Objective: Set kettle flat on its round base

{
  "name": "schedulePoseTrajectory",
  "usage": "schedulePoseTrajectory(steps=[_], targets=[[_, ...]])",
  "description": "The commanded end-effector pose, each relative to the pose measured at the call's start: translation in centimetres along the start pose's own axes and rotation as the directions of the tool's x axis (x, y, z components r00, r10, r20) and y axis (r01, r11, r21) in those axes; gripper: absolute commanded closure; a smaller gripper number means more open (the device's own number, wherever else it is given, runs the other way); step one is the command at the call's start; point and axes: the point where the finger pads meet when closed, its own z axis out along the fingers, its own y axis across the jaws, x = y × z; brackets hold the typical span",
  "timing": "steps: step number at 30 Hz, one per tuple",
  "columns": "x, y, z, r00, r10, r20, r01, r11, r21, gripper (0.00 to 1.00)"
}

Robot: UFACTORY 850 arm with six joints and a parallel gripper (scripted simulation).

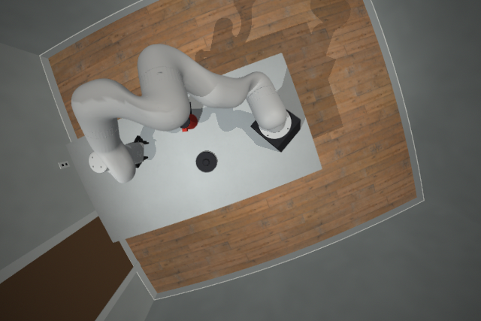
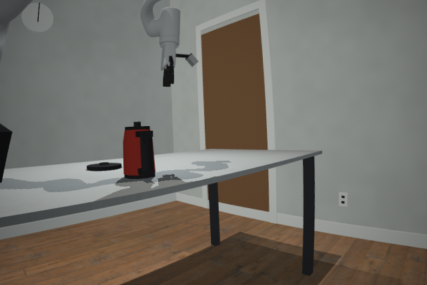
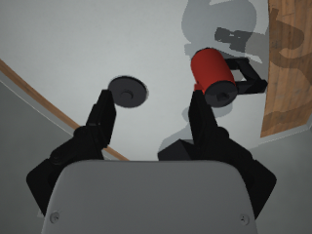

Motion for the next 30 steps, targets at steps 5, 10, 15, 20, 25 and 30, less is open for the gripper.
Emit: schedulePoseTrajectory(steps=[5,10,15,20,25,30], targets=[[-0.5,3.4,0.6,0.983,0.18,-0.02,-0.18,0.984,-0.004,0.19],[-1.3,6.1,1.2,0.947,0.32,-0.028,-0.32,0.947,-0.004,0.19],[-2.2,8.7,1.8,0.891,0.453,-0.034,-0.453,0.891,-0.001,0.19],[-3.1,10.7,2.2,0.833,0.551,-0.038,-0.552,0.834,0.003,0.19],[-4.1,12.6,2.7,0.767,0.64,-0.041,-0.64,0.768,0.007,0.19],[-5.4,14.7,3.2,0.676,0.735,-0.043,-0.736,0.677,0.014,0.19]])
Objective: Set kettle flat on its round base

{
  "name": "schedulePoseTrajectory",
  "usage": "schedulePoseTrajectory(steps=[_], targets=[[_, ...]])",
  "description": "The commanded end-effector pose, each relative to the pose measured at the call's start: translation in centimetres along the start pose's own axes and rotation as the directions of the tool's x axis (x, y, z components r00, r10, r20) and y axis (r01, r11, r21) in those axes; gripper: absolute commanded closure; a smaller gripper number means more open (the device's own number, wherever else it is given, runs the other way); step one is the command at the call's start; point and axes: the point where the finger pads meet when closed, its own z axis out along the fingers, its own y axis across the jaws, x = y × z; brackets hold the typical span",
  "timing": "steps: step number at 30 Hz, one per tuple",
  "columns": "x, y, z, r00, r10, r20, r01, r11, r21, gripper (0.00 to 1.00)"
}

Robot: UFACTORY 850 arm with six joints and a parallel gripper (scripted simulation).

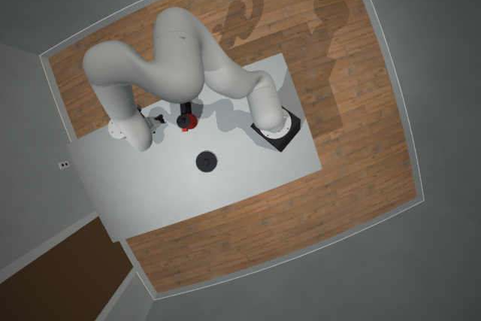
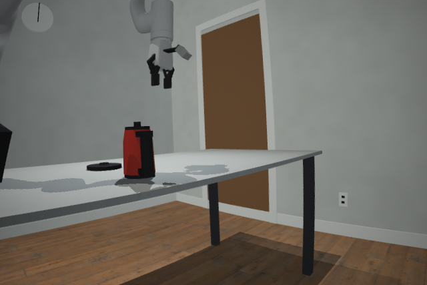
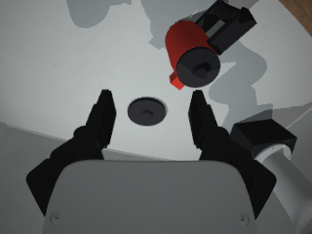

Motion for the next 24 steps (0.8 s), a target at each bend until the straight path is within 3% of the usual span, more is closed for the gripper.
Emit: schedulePoseTrajectory(steps=[1,24], targets=[[0.5,2.1,0.3,0.993,0.116,-0.013,-0.116,0.993,0.007,0.19],[0.6,9.5,1.7,0.872,0.489,-0.009,-0.489,0.872,0.016,0.19]])
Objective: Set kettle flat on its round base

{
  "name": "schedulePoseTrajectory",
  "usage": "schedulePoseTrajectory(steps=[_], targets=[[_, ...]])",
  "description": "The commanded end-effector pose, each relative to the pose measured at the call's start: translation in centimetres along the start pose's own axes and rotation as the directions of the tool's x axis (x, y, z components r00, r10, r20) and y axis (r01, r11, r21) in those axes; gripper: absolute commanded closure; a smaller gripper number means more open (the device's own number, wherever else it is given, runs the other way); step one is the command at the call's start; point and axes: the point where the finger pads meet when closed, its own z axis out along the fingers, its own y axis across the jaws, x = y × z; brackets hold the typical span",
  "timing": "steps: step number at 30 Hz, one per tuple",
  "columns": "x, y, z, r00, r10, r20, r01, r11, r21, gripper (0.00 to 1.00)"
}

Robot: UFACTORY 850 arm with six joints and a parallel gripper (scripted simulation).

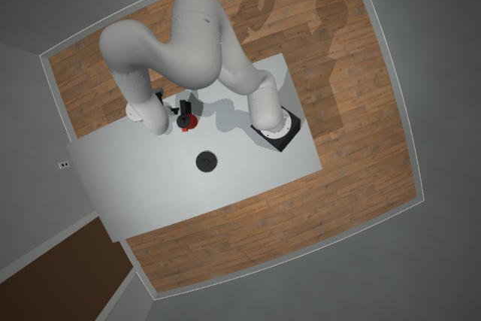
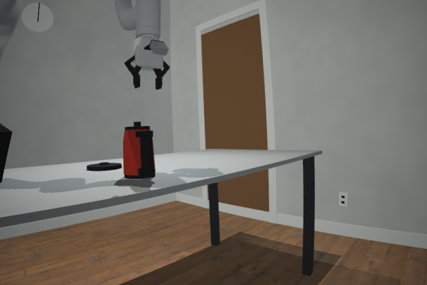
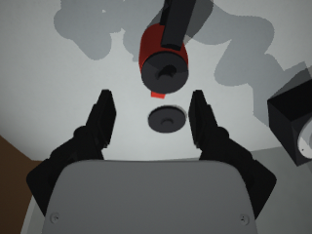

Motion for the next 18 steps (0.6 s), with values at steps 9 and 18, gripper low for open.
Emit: schedulePoseTrajectory(steps=[9,18], targets=[[0.9,2.1,0.3,0.992,0.123,-0.003,-0.123,0.992,0.007,0.19],[1.2,2.9,0.5,0.986,0.168,-0.001,-0.168,0.986,0.007,0.19]])
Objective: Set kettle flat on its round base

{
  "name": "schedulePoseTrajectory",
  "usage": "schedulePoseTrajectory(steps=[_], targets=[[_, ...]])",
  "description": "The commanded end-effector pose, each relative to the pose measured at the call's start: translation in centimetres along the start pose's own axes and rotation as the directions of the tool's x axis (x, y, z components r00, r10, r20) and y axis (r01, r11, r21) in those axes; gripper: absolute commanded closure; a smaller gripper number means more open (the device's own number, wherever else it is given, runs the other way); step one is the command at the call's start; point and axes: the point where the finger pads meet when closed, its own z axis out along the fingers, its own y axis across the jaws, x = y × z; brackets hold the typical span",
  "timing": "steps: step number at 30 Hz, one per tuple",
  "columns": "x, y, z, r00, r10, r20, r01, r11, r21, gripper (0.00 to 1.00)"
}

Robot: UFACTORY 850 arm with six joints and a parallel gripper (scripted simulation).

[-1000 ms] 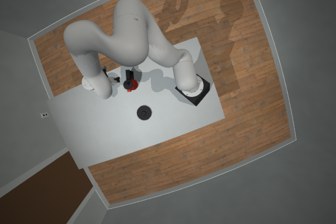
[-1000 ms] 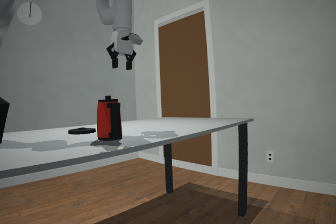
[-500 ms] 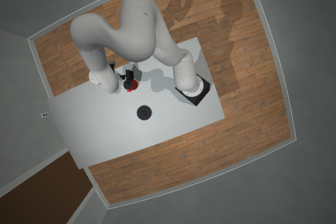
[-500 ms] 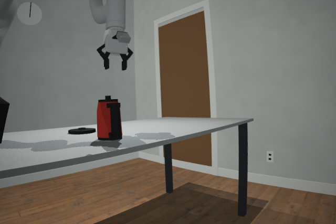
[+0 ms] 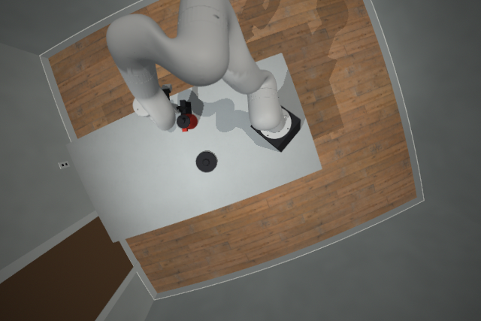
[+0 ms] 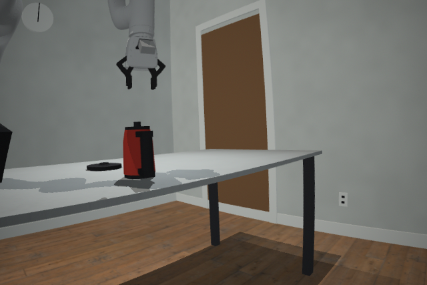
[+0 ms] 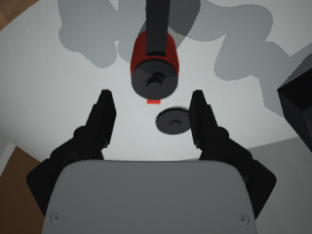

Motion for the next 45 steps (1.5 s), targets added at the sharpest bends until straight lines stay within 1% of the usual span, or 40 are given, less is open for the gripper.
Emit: schedulePoseTrajectory(steps=[1,45], targets=[[0.11,0.11,-0.03,1.0,0.012,-0.001,-0.012,1.0,0.003,0.19],[0.27,0.44,0.03,1.0,0.031,0.0,-0.031,1.0,0.003,0.19]])
